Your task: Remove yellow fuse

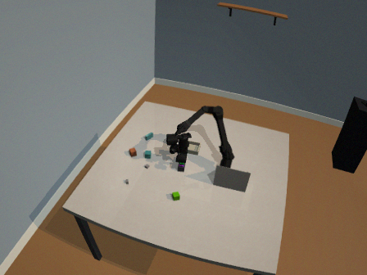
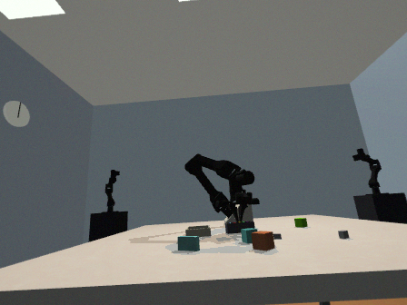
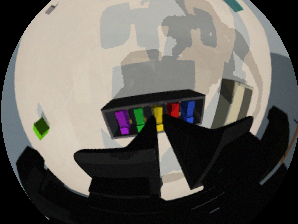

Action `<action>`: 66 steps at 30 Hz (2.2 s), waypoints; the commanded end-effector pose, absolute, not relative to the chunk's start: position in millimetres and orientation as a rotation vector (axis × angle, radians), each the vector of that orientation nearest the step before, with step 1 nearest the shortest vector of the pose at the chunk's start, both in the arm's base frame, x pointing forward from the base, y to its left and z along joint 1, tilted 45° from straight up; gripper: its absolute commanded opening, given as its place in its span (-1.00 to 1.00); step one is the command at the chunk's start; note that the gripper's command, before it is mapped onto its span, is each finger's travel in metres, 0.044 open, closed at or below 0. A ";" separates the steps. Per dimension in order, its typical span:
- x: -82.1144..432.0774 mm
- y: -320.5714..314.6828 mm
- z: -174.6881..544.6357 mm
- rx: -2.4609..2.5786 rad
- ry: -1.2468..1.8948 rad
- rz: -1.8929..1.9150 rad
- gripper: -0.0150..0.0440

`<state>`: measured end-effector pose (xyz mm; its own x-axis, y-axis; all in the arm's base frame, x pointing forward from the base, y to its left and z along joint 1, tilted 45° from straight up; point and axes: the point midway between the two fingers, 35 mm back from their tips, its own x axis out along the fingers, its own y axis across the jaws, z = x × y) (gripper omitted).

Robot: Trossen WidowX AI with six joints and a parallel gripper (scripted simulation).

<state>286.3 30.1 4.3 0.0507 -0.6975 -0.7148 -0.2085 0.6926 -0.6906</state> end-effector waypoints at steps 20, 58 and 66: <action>286.6 39.7 12.9 -0.778 1.506 -0.435 -0.49; 285.3 52.8 26.3 -0.781 1.507 -0.434 -0.49; 284.8 55.4 29.1 -0.782 1.507 -0.434 -0.49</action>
<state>284.2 52.3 26.0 0.0480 -0.7018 -0.7107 -0.2162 0.6874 -0.6934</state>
